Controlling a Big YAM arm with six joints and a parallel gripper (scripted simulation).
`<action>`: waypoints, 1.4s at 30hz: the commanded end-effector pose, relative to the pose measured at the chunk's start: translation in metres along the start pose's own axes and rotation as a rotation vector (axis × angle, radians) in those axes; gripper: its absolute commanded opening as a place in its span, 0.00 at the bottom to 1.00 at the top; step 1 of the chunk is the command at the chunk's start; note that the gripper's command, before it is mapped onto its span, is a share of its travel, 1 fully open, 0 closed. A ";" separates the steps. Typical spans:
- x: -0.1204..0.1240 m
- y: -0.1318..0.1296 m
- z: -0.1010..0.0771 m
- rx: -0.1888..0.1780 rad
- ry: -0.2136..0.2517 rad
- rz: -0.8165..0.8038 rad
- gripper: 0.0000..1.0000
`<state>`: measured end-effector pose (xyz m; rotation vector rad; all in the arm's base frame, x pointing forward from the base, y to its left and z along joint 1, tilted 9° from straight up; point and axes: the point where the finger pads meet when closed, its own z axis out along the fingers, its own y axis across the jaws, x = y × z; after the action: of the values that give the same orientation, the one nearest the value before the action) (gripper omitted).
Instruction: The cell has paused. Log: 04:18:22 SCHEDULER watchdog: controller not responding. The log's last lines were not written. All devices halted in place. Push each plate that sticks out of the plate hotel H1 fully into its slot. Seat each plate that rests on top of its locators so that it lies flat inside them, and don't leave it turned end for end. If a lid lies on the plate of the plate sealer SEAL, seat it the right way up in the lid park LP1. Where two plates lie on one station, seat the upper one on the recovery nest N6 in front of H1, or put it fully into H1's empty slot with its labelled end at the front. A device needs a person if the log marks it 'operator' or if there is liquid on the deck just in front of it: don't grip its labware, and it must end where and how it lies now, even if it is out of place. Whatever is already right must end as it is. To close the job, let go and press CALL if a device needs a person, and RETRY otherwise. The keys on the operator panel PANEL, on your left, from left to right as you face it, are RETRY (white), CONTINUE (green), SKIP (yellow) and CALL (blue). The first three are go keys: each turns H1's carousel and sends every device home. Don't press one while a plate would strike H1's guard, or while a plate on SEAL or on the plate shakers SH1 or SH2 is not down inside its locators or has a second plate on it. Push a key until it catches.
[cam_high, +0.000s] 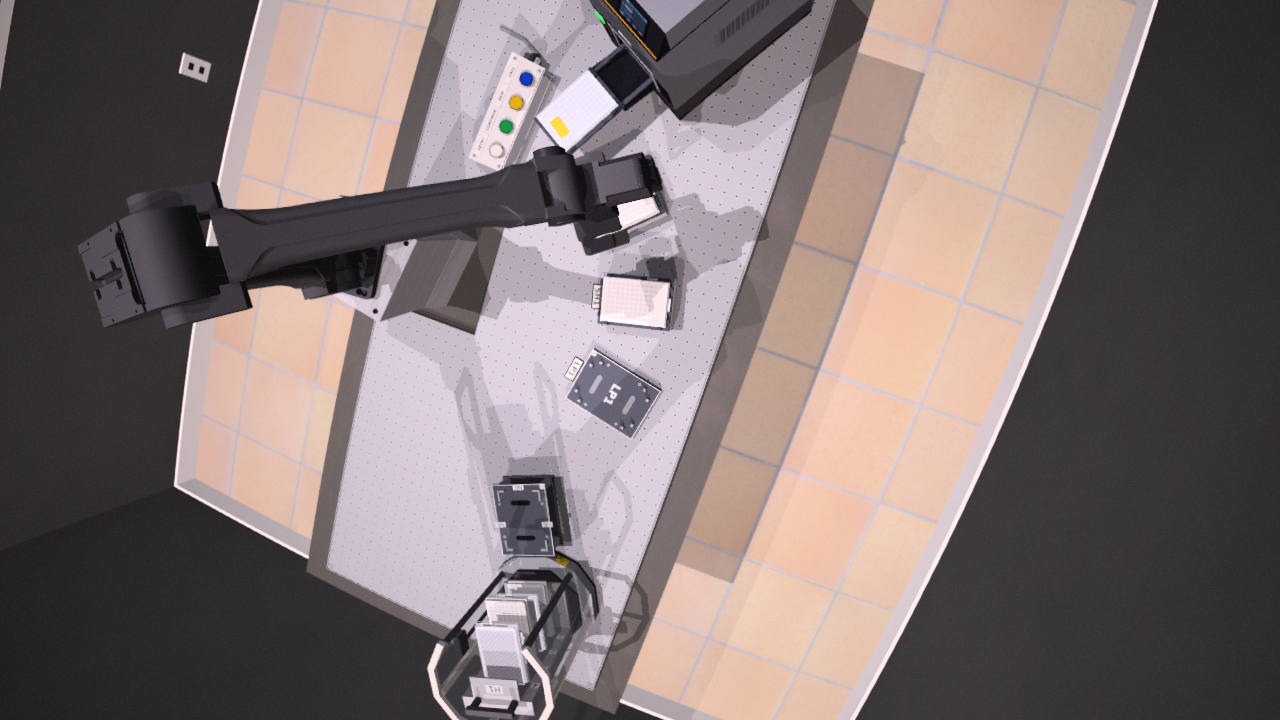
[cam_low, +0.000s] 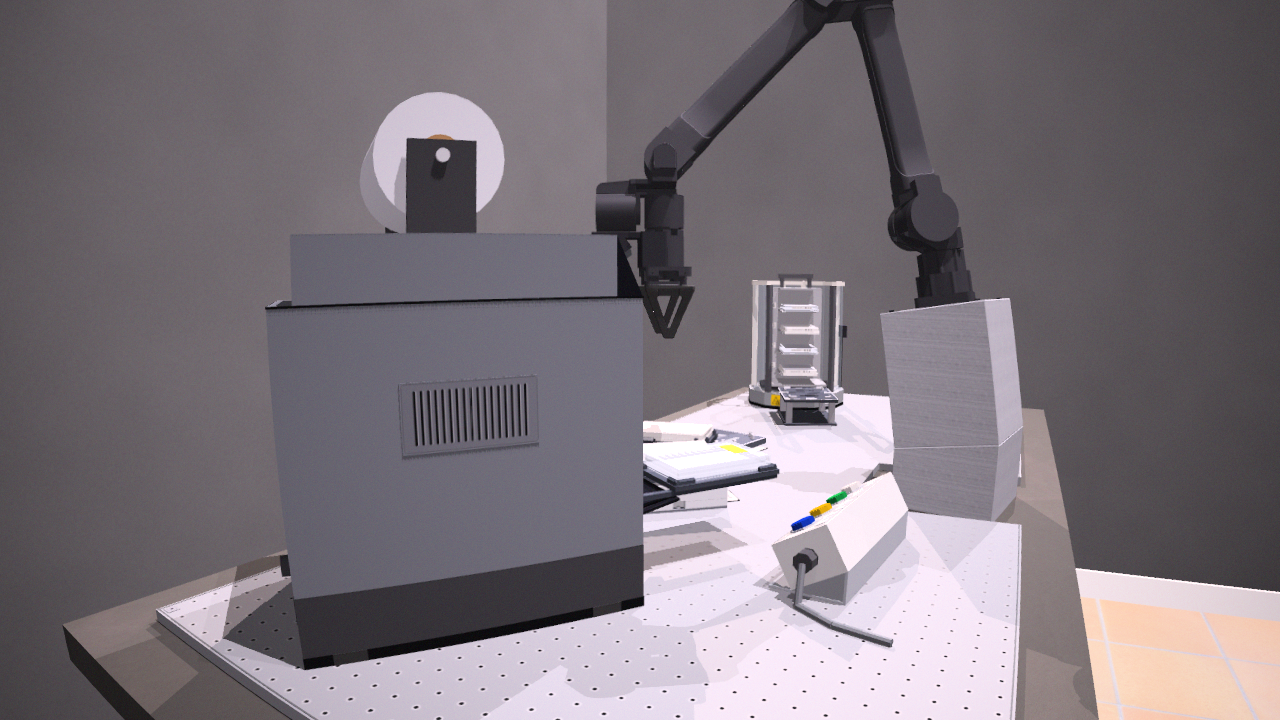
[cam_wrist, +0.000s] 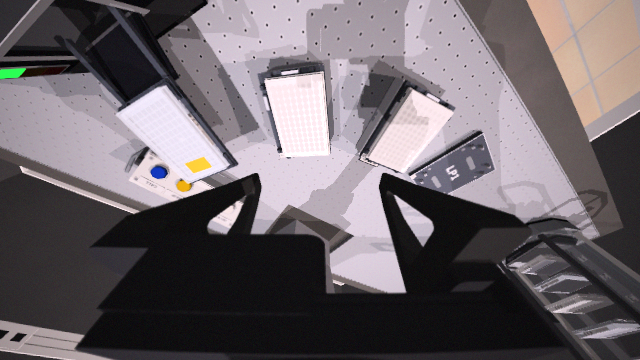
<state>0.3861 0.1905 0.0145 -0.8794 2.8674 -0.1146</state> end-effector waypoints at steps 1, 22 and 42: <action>-0.002 0.006 -0.003 0.009 -0.016 0.104 1.00; 0.007 0.070 0.003 0.009 -0.005 -0.086 1.00; 0.007 0.091 -0.003 0.008 -0.015 -0.278 1.00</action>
<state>0.3265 0.2609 0.0023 -1.1812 2.7648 -0.1454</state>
